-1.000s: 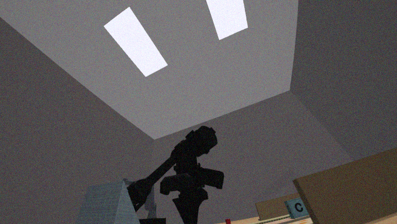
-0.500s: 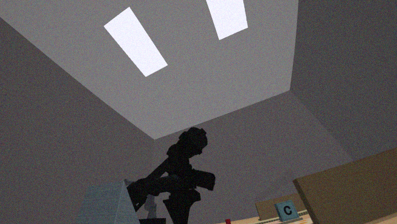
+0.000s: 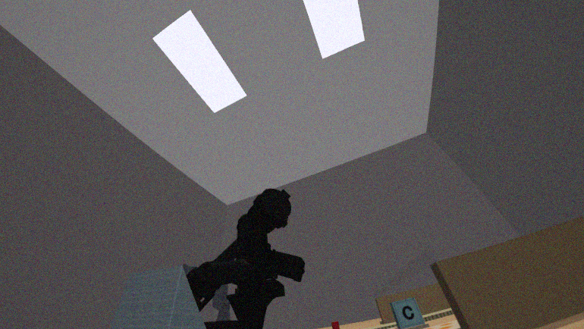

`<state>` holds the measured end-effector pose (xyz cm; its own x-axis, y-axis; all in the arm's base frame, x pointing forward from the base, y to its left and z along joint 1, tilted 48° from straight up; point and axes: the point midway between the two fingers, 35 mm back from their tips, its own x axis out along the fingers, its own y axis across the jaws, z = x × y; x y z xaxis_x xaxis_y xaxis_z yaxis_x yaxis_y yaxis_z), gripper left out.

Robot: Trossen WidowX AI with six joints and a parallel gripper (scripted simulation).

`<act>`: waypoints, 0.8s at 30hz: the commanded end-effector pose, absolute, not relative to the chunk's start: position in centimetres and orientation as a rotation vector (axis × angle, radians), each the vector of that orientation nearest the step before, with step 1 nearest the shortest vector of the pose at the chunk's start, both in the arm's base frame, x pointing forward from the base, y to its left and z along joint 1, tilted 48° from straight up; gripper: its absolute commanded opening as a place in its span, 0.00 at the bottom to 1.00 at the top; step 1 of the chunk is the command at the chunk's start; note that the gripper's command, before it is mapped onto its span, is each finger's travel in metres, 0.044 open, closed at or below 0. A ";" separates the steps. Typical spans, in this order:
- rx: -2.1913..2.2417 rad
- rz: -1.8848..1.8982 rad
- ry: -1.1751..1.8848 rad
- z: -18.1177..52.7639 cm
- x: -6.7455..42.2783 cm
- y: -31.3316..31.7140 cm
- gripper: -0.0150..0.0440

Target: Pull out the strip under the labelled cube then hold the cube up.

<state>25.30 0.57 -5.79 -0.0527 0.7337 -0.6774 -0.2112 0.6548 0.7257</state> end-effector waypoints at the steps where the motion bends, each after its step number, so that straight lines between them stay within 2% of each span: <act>1: 0.469 0.822 1.462 -6.2 23.8 0.8 0.25; 24: 0.469 0.821 1.464 -6.6 20.3 0.0 0.25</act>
